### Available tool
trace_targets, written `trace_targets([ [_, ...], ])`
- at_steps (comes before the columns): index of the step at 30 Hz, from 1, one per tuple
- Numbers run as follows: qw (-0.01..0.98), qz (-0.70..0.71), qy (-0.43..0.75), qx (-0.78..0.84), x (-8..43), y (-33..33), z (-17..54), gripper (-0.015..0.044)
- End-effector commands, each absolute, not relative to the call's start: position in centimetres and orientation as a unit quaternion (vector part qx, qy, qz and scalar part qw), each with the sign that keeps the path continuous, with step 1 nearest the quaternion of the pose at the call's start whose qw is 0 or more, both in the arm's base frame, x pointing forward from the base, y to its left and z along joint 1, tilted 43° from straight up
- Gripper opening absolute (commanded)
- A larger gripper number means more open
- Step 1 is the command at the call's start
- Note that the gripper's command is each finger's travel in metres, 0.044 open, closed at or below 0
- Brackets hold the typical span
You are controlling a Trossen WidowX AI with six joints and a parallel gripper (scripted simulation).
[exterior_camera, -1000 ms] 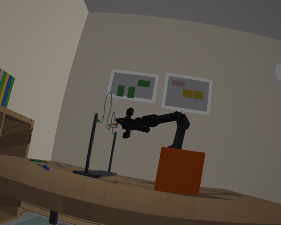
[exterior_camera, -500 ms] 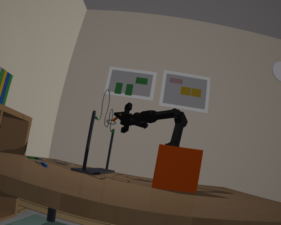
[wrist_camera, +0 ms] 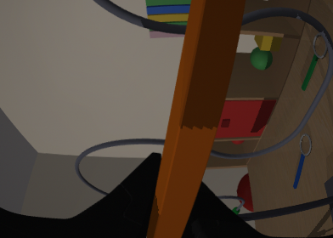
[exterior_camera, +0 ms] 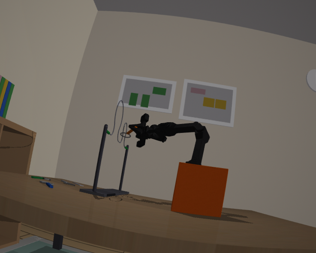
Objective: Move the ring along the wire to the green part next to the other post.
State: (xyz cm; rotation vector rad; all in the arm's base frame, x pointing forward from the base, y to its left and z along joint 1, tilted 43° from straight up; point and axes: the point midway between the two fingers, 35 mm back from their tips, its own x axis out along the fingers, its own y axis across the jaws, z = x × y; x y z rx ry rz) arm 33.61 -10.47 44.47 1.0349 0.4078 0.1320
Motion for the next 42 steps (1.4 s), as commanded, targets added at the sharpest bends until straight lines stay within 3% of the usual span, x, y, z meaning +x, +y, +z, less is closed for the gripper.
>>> trace_targets([
  [1,0.859,0.057,0.196,0.47,33.6,-10.5,44.6,-0.015],
  [42,0.964,-0.066,0.237,0.104,33.2,-15.1,41.4,-0.015],
])
